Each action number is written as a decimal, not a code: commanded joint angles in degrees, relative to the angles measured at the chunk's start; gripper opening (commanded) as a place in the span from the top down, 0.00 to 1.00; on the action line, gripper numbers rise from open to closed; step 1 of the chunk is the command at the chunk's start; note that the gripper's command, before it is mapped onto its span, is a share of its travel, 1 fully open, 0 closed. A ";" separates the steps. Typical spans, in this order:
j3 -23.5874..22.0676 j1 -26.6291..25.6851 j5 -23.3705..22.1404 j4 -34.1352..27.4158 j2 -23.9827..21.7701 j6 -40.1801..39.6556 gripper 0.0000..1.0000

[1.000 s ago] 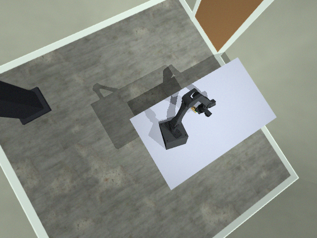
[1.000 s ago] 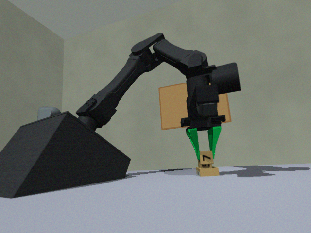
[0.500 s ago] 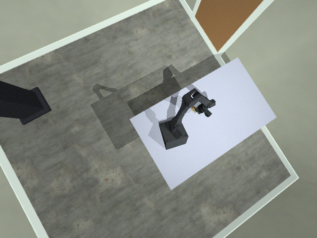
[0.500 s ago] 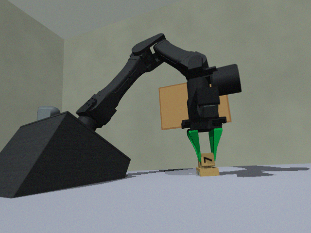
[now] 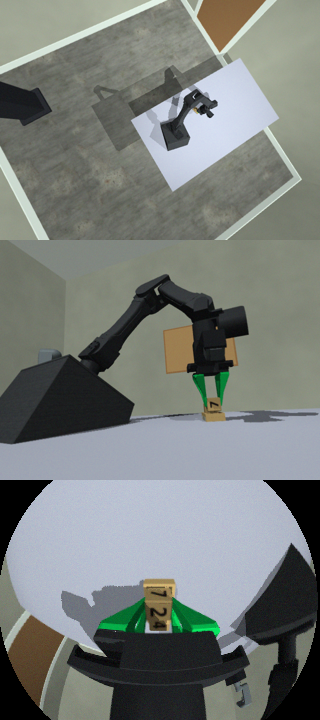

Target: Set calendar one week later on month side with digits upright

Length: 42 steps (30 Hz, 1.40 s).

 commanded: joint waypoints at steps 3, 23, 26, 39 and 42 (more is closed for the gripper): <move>-0.56 -0.34 0.71 0.79 0.66 0.38 0.74; -0.90 0.14 0.73 0.75 -1.64 0.37 0.74; -0.90 0.14 0.73 0.76 -1.64 0.37 0.74; -0.99 0.17 0.74 0.80 -1.70 0.39 0.74; -0.99 0.17 0.74 0.80 -1.70 0.39 0.74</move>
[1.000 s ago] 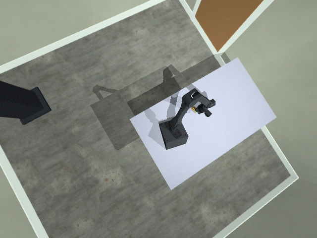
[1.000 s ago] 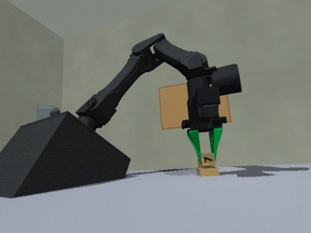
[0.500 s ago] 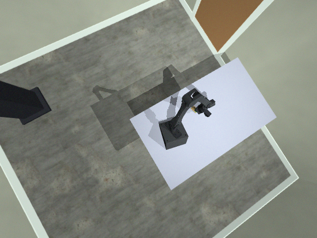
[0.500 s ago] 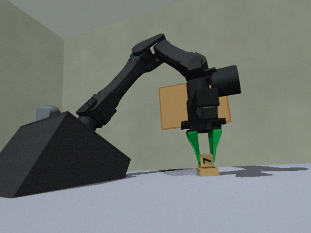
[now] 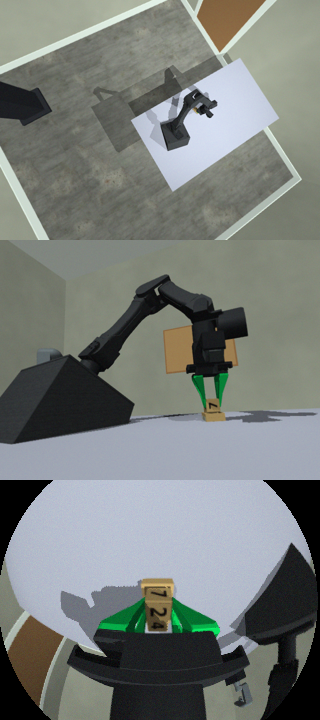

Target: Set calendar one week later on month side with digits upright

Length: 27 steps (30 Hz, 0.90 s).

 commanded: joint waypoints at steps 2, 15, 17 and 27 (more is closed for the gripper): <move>-0.46 -0.08 0.74 0.55 -1.70 0.37 0.74; 1.50 0.19 0.74 0.01 -1.74 0.37 0.74; 1.51 0.26 0.74 -0.02 -1.74 0.37 0.74; 1.52 -0.09 0.75 -0.03 -1.74 0.37 0.74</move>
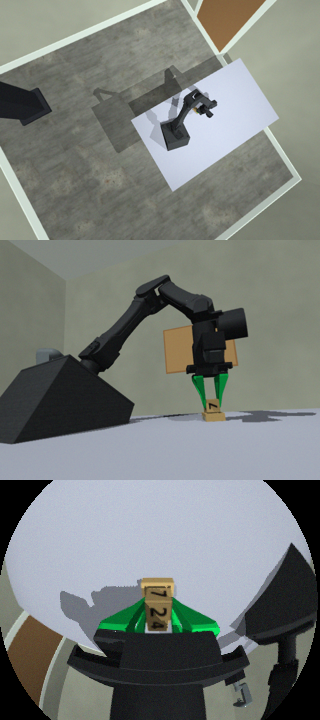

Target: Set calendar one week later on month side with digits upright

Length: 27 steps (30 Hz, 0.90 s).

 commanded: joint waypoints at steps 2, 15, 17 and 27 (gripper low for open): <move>1.52 -0.40 0.73 -0.03 -1.74 0.37 0.74; 1.54 -0.40 0.73 -0.09 -1.73 0.37 0.74; 1.59 -0.39 0.73 -0.19 -1.69 0.37 0.74; 1.83 -0.38 0.73 -0.71 -0.82 0.36 0.74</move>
